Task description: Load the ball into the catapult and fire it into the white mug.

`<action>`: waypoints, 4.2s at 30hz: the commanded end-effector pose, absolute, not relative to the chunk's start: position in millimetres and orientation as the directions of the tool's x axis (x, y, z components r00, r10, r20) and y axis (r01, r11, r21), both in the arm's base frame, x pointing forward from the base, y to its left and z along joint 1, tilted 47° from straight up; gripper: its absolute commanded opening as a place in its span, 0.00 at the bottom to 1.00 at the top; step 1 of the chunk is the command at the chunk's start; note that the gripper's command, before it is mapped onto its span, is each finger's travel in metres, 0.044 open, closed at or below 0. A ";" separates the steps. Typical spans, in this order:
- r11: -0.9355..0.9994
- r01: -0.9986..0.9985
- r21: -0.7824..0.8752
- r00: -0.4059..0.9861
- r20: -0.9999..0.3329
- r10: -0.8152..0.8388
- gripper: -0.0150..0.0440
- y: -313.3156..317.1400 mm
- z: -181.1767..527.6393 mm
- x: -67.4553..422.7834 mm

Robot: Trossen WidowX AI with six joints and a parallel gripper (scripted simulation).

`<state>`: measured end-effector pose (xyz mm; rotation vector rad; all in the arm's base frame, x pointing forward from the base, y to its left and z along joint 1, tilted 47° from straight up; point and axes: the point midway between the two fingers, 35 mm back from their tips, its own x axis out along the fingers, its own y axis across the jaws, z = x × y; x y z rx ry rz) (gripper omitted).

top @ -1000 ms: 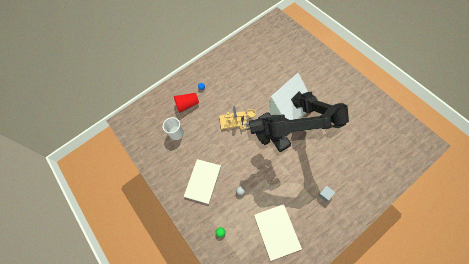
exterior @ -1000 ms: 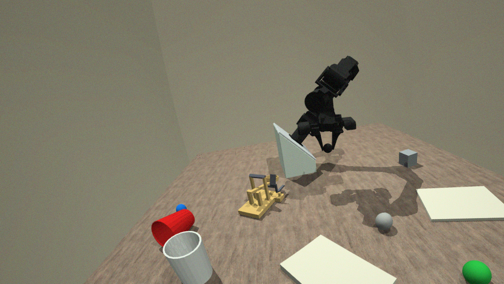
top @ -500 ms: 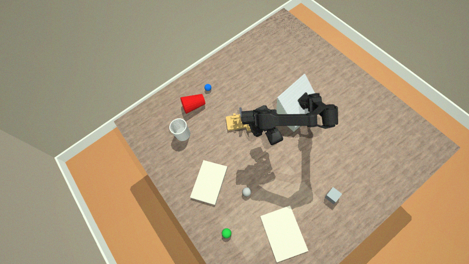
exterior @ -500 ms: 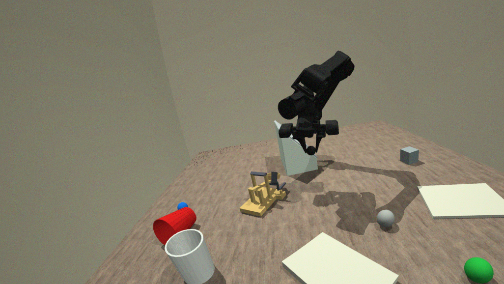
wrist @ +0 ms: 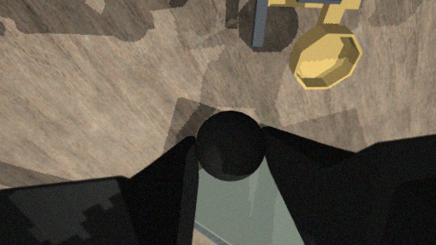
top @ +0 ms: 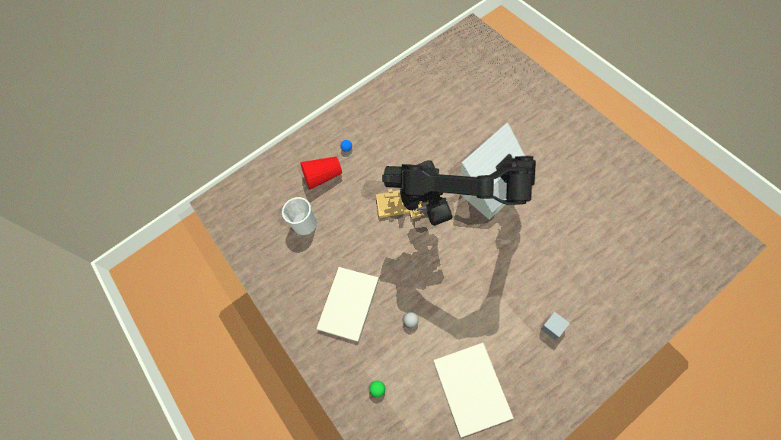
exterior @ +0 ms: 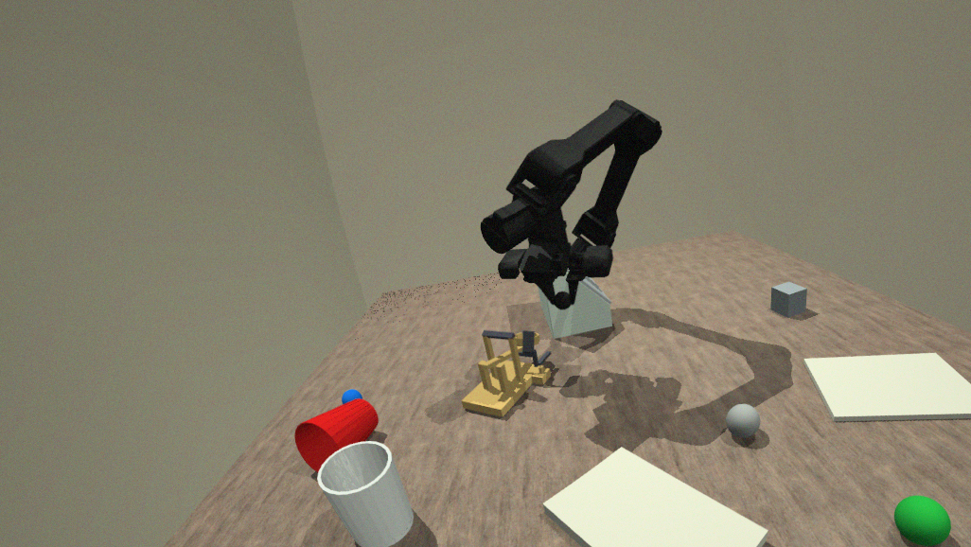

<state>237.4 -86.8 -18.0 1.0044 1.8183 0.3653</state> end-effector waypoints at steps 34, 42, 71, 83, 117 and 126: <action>0.542 0.576 0.612 -0.235 -0.512 0.827 0.25 -101.5 -107.3 204.1; 0.546 0.571 0.613 -0.237 -0.514 0.824 0.25 -101.2 -108.2 204.9; 0.580 0.605 0.545 -0.053 -0.700 0.713 1.00 -206.9 -80.0 245.3; 0.596 0.602 0.531 0.257 -0.836 0.486 1.00 -286.2 -110.5 338.8; 0.606 0.507 0.613 0.625 -0.746 0.231 1.00 -369.8 -89.2 447.5; 0.606 0.507 0.613 0.625 -0.746 0.231 0.60 -369.8 -89.2 447.5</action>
